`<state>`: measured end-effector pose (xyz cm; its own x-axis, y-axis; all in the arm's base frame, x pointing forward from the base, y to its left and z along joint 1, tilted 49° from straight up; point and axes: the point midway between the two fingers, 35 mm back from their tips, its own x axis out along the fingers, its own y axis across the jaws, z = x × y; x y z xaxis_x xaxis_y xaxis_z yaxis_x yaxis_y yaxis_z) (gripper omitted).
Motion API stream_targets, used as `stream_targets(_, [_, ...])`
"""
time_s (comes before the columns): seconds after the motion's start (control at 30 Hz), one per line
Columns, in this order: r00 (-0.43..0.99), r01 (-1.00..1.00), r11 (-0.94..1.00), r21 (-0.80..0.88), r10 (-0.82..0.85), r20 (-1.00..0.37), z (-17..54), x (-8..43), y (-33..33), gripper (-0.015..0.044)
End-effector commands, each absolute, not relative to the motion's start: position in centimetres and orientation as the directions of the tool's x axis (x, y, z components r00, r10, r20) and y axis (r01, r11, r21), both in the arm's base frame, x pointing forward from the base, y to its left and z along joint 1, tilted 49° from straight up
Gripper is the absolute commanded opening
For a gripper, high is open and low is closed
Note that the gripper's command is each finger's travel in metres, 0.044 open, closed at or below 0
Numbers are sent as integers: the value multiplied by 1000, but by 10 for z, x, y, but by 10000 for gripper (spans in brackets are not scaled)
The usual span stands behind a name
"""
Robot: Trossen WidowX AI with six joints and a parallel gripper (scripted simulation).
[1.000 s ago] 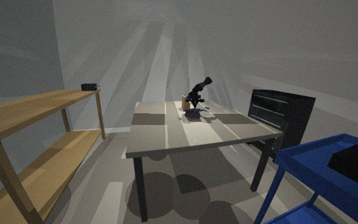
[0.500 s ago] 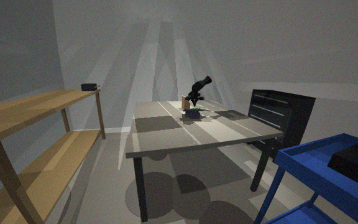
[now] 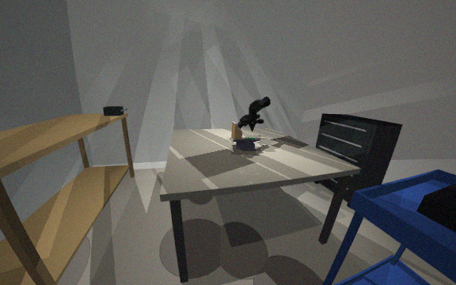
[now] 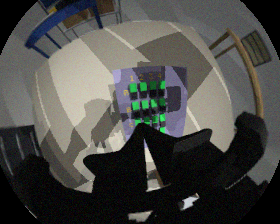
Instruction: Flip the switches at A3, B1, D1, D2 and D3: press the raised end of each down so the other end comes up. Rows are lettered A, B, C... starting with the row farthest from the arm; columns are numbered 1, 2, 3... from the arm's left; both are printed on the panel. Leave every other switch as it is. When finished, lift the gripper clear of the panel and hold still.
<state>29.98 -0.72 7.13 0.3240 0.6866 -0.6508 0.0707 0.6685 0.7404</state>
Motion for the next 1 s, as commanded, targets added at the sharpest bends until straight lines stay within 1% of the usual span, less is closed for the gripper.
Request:
stream_targets(0.0, [332, 84, 663, 744, 685, -648, 60, 300, 6, 0])
stream_targets(0.07, [344, 84, 661, 745, 683, -644, 51, 305, 17, 0])
stream_targets(0.3, [345, 83, 660, 746, 683, -643, 44, 308, 25, 0])
stream_targets(0.97, [346, 83, 660, 747, 684, -643, 34, 313, 35, 0])
